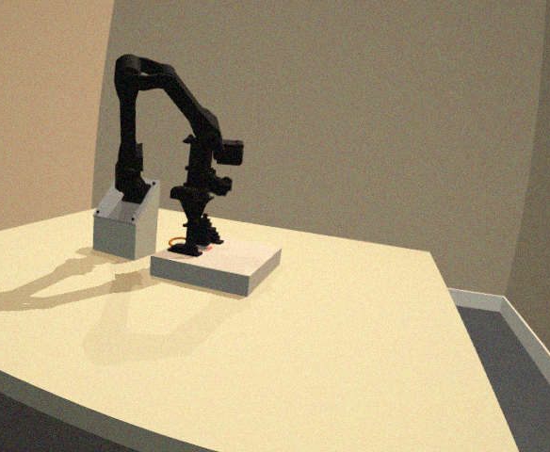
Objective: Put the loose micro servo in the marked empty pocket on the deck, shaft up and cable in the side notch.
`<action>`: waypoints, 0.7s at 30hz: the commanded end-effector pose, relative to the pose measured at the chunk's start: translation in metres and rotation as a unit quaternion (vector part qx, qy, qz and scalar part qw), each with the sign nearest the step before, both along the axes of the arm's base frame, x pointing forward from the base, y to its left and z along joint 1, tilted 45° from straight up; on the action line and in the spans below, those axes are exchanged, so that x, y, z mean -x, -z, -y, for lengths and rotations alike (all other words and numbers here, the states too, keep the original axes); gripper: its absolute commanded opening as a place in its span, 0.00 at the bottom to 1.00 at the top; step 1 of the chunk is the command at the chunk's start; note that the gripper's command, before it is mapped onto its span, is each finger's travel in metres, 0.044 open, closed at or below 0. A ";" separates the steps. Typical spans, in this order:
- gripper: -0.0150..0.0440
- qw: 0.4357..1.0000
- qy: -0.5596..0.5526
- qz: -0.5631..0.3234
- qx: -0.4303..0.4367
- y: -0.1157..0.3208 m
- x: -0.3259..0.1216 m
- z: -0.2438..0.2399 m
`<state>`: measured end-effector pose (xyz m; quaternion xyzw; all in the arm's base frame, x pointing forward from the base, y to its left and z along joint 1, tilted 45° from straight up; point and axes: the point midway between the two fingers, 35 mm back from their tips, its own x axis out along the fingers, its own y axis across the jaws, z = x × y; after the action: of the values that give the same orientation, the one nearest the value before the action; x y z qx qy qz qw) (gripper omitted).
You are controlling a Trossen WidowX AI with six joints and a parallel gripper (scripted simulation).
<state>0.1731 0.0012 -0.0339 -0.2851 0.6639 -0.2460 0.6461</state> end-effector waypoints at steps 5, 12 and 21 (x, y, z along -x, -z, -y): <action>0.25 1.000 -0.003 0.000 0.003 0.004 0.000 0.005; 0.25 1.000 -0.003 0.000 0.003 0.009 0.000 0.010; 0.25 1.000 -0.003 0.000 0.003 0.016 0.000 0.017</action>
<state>0.1728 -0.0132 -0.0481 -0.2851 0.6643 -0.2462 0.6456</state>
